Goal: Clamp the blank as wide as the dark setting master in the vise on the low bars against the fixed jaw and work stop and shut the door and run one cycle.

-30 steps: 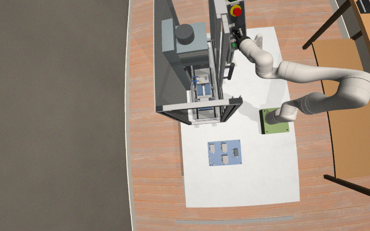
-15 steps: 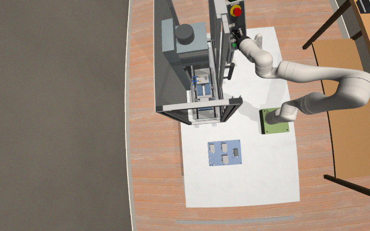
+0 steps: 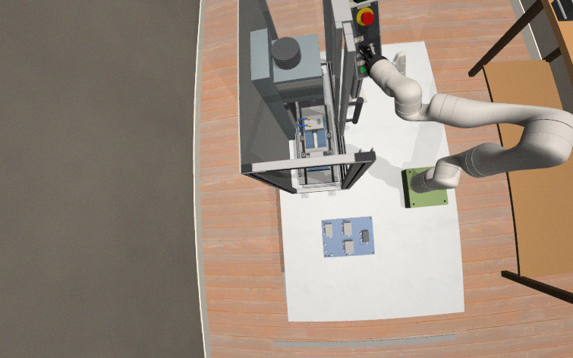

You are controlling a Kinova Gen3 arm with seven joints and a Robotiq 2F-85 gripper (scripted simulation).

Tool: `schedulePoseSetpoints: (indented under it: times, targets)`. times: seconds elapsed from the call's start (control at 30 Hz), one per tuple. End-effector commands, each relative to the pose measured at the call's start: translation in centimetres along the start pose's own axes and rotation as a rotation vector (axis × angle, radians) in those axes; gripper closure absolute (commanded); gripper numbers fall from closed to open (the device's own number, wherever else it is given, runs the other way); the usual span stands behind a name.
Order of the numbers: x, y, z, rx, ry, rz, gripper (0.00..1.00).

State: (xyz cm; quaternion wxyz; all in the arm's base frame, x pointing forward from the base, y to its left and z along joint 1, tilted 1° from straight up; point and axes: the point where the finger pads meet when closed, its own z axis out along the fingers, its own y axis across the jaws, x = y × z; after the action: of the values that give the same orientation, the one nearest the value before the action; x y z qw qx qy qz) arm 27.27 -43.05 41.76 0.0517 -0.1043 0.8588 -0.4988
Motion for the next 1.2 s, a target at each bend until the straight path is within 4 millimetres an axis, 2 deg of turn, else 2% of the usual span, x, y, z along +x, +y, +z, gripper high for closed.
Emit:
schedulePoseSetpoints:
  times: [0.0,1.17]
  targets:
    - [0.07,-0.37,0.20,0.007,0.000,0.009,0.90]
    - [0.07,-0.38,0.73,0.007,0.000,0.009,0.90]
